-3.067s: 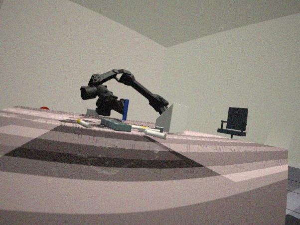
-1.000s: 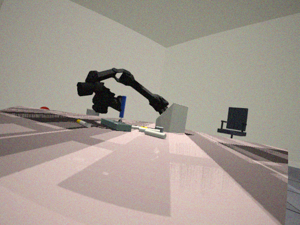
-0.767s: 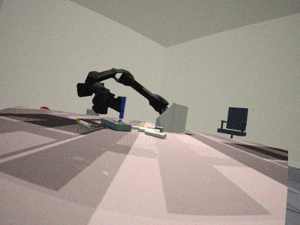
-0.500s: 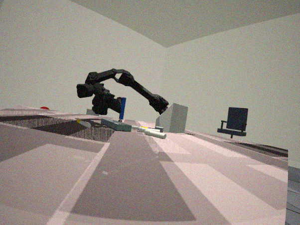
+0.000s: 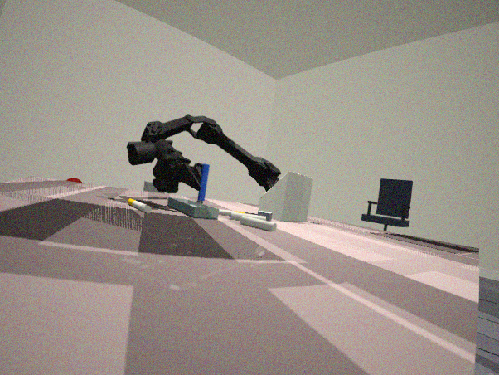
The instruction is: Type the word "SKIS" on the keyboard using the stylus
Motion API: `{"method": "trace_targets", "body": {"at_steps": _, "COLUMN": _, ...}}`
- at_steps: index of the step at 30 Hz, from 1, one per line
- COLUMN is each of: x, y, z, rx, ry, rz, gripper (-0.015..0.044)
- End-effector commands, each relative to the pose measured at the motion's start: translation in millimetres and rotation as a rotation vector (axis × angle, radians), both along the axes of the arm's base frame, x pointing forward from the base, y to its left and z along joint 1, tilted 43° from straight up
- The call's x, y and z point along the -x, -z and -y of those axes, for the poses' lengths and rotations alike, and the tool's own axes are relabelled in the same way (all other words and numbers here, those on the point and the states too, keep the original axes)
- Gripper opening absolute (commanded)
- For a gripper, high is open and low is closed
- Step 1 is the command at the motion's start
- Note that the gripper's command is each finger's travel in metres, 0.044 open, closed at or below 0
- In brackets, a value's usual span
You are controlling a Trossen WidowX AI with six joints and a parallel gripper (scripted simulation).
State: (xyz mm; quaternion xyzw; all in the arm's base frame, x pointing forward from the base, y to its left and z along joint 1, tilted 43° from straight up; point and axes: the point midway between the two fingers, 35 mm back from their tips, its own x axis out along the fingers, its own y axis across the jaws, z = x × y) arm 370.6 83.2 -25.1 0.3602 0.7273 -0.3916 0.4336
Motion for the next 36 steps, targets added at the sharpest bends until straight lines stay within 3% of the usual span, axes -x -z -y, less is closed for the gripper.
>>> {"method": "trace_targets", "body": {"at_steps": 1, "x": 0.0, "y": -0.1, "z": 0.2, "rx": 0.002, "ry": -0.007, "rz": 0.002, "gripper": 0.0081}}
{"method": "trace_targets", "body": {"at_steps": 16, "x": 6.5, "y": -24.9, "z": -22.5, "rx": 0.002, "ry": -0.015, "rz": 0.002, "gripper": 0.0084}}
{"method": "trace_targets", "body": {"at_steps": 28, "x": 6.1, "y": -25.0, "z": -22.7, "rx": 0.002, "ry": -0.014, "rz": 0.002, "gripper": 0.0}}
{"method": "trace_targets", "body": {"at_steps": 36, "x": -5.8, "y": -26.7, "z": -28.4, "rx": 0.001, "ry": -0.01, "rz": 0.004, "gripper": 0.0}}
